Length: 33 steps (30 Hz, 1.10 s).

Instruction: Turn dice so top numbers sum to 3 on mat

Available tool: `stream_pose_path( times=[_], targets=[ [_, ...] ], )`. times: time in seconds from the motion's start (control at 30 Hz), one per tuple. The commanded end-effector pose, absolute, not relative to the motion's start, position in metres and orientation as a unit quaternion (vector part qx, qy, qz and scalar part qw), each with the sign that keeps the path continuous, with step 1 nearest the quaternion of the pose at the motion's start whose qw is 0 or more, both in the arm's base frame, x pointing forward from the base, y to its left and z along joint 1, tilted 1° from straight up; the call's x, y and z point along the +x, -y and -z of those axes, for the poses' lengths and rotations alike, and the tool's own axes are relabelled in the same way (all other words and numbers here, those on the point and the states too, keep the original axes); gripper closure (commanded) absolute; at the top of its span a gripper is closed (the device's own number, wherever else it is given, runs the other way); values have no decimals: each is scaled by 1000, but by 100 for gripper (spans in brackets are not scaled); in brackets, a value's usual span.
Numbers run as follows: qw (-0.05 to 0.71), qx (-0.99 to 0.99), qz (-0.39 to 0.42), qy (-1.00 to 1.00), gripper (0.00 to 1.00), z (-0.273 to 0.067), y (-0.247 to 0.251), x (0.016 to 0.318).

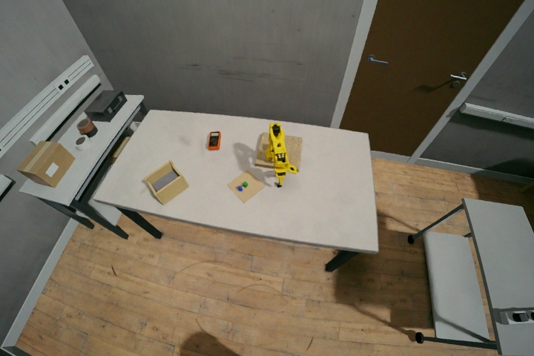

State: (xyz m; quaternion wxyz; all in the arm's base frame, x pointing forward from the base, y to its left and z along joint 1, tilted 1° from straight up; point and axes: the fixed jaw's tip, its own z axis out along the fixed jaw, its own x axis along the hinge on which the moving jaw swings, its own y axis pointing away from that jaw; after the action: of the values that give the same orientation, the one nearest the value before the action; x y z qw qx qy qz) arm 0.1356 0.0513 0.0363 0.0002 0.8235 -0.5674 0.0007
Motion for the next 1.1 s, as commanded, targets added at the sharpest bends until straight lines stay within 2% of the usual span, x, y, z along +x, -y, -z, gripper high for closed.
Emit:
stream_pose_path(
  times=[0.0, 0.63, 1.07],
  targets=[
    [-7, 824, -5, 566, 71, -40, -51, 137],
    [-14, 824, -10, 566, 71, -42, -52, 139],
    [-122, 815, -85, 560, 71, -75, -58, 154]
  ],
)
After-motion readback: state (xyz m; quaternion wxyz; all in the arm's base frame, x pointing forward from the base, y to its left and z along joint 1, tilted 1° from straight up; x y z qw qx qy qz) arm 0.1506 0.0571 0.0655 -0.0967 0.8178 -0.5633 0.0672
